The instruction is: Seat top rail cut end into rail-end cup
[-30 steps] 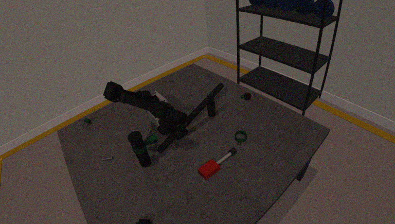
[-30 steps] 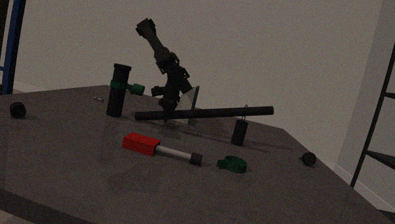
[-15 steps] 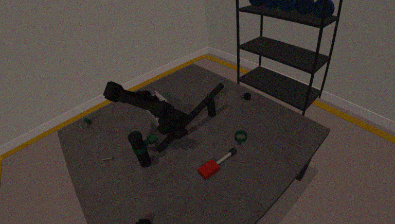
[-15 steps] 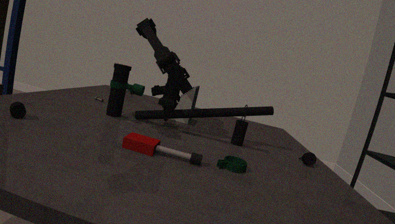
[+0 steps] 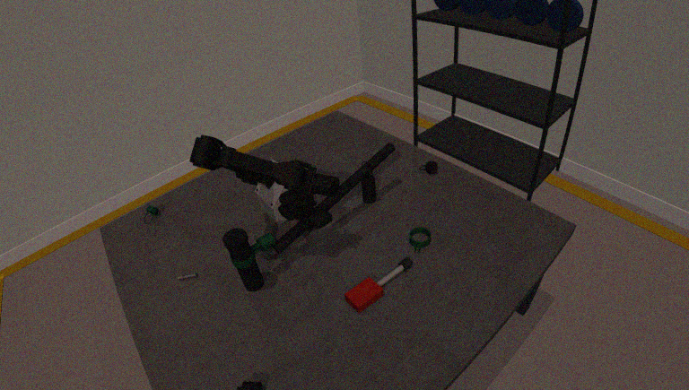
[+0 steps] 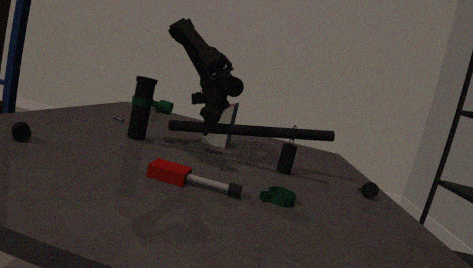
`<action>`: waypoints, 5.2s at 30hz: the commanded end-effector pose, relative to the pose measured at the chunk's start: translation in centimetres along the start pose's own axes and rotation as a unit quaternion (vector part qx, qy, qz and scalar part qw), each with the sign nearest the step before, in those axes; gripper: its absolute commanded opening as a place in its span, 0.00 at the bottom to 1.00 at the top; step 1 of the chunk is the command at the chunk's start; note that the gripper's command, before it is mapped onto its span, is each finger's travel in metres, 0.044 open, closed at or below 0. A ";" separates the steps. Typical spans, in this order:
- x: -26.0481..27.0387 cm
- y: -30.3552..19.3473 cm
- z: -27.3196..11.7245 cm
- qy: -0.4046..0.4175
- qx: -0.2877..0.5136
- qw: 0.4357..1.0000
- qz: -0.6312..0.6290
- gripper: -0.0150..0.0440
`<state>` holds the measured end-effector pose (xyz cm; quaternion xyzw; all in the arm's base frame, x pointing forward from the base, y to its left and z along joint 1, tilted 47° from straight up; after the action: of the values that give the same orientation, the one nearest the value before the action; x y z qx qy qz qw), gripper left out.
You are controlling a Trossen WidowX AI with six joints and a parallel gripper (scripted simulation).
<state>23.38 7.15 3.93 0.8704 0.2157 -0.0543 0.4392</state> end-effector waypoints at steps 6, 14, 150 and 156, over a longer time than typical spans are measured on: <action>0.4 -1.6 -3.3 0.002 -0.051 0.999 0.000 0.25; 0.4 -1.9 -3.7 0.000 -0.061 0.998 0.001 0.25; 0.2 0.9 -3.9 -0.020 -0.061 0.998 0.000 0.25; 0.2 1.3 -4.0 -0.020 -0.061 0.998 0.000 0.25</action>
<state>23.56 9.66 6.76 0.8421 0.2081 -0.0650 0.4933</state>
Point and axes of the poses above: the point midway between the two fingers, 35 mm back from their tips, its own z axis out along the fingers, its own x axis across the jaws, y = z × x, the point moved 9 cm from there along -z, back along the fingers, and after that the axes turned 14 degrees about -z, right-handed, at the moved point
